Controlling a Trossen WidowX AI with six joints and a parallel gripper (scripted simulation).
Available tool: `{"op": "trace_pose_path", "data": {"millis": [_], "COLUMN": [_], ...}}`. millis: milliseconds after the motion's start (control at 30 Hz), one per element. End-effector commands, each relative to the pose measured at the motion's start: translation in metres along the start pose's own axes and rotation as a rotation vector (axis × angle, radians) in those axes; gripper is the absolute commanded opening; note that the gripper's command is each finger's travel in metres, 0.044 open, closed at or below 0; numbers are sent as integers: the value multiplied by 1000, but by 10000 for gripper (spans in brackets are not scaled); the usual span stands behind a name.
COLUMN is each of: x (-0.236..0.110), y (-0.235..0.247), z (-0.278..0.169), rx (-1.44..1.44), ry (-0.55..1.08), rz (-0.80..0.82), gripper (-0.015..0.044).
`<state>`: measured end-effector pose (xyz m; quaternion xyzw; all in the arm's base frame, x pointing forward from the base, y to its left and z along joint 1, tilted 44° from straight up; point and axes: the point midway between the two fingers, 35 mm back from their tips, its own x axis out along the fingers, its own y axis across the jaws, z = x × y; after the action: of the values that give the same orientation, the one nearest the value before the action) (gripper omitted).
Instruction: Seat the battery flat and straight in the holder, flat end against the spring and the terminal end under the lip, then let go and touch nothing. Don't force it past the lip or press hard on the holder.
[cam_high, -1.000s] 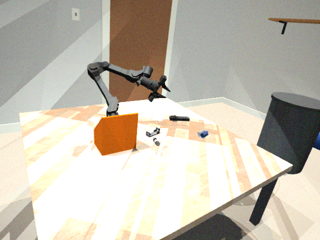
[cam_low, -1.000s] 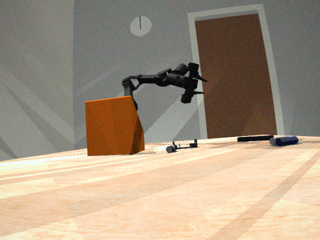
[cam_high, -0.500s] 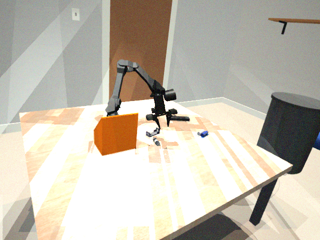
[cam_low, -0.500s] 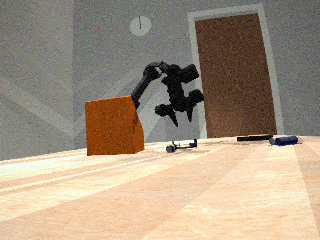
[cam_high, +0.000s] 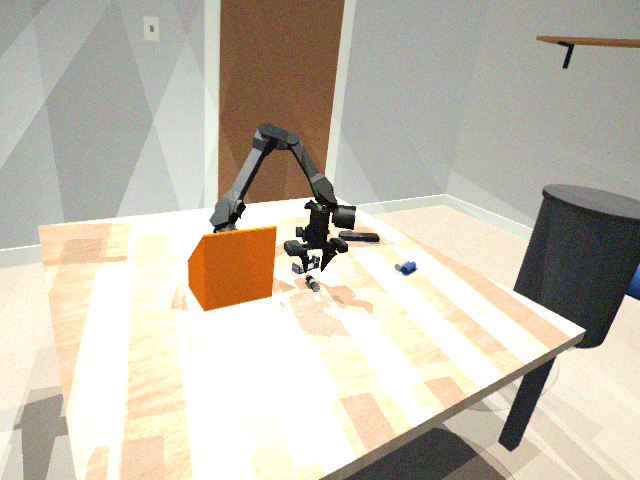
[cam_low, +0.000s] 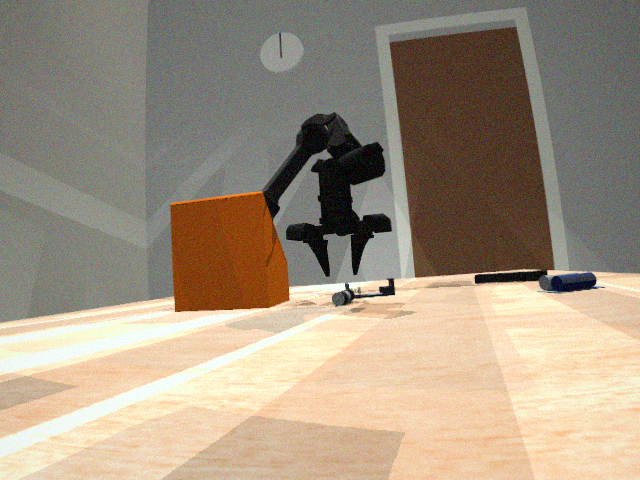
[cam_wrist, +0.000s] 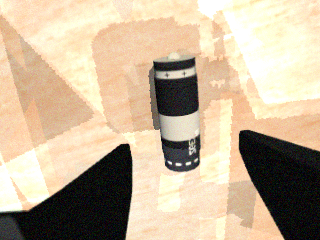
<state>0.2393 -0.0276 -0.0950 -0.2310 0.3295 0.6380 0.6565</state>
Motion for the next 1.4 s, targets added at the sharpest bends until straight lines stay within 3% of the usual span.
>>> {"op": "trace_pose_path", "data": {"millis": [0, 933, 1100, 1367], "x": [5, 48, 48, 48], "y": [-2, -2, -2, -2], "z": [0, 1, 1, 1], "rx": [-6, -6, -6, -6], "ry": [-4, -7, -7, -7], "rz": [-5, -4, -4, -4], "gripper": [241, 241, 110, 79]}}
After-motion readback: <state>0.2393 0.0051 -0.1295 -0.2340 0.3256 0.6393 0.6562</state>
